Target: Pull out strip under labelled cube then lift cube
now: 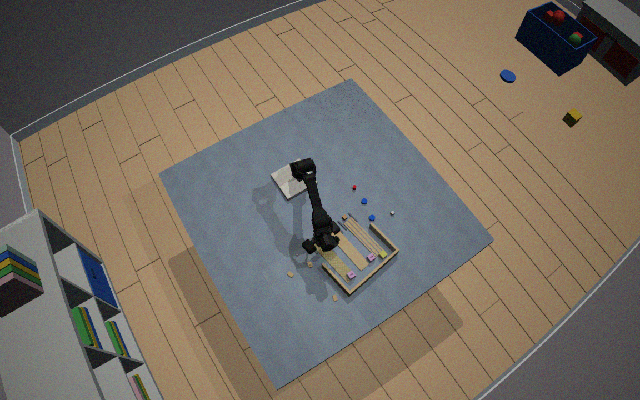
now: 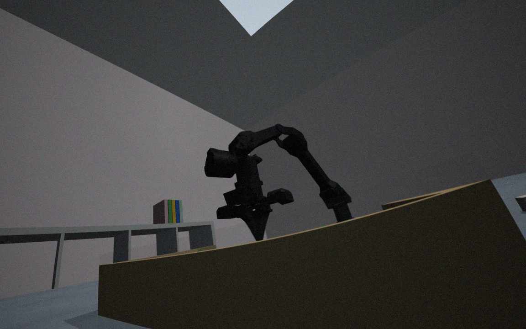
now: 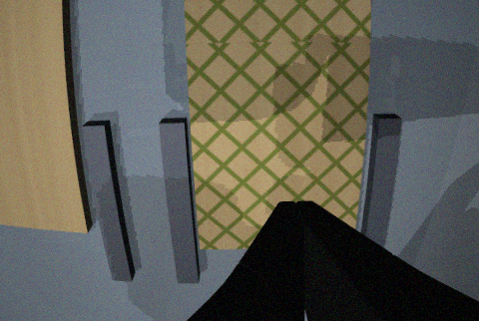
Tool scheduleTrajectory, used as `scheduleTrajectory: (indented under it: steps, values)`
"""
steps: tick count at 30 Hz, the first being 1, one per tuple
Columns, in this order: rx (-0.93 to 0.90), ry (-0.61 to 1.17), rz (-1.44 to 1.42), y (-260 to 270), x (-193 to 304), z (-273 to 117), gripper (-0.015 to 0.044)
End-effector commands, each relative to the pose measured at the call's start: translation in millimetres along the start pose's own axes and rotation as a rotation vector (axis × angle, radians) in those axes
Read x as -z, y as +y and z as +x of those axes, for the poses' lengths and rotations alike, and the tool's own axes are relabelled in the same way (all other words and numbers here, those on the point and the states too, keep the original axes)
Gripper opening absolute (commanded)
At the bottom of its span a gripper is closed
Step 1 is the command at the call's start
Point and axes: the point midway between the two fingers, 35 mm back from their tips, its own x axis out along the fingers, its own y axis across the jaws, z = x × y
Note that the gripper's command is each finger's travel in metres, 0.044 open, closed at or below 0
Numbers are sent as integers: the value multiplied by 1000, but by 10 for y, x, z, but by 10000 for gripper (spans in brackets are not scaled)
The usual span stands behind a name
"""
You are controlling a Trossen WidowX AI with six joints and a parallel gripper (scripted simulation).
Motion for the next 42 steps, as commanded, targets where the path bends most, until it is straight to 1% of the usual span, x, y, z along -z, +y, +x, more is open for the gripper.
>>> scheduleTrajectory:
  steps: [1,14,42]
  values:
    - [-8,12,-5,16,27,104,0]
    - [-8,12,-5,8,30,304,0]
    - [-8,12,-5,7,30,313,0]
